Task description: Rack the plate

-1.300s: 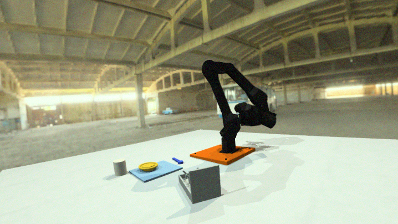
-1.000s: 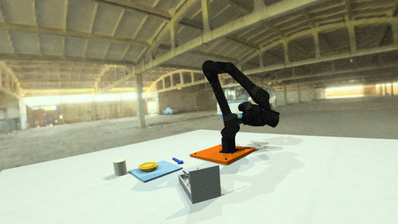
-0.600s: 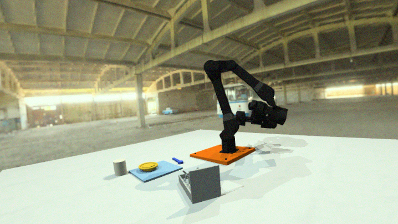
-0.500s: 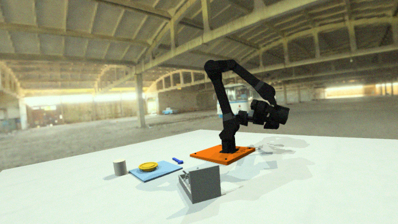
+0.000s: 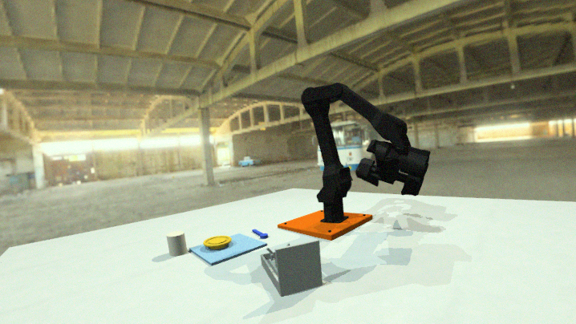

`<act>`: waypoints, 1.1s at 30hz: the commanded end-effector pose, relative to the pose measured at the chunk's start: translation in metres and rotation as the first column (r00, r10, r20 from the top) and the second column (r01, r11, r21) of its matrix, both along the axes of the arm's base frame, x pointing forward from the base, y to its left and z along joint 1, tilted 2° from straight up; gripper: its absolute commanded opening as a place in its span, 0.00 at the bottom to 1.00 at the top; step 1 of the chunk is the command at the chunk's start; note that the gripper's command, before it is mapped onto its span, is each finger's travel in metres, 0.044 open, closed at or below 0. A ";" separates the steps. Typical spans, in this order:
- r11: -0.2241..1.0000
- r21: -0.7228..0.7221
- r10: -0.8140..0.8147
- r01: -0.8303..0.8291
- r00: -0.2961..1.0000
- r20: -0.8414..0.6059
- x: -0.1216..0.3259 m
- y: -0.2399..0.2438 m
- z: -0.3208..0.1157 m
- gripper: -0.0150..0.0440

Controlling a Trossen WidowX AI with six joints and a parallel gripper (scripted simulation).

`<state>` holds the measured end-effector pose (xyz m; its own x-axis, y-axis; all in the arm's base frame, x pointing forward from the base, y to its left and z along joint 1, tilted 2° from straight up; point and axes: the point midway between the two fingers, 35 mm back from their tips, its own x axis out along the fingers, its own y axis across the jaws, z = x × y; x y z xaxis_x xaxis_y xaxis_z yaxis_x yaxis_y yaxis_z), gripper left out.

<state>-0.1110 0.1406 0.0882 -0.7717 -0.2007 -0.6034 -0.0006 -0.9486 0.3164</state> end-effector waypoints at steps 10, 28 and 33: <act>0.942 -0.073 -0.315 0.328 0.937 0.150 0.058 0.042 -0.005 0.93; 0.647 -0.118 -0.682 0.753 0.641 0.353 0.166 0.064 -0.007 0.93; 0.526 -0.116 -0.749 0.843 0.523 0.407 0.198 0.061 -0.007 0.93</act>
<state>0.0688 0.2029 0.0824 -0.5301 0.2132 -0.8207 -0.8000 -0.4466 0.4007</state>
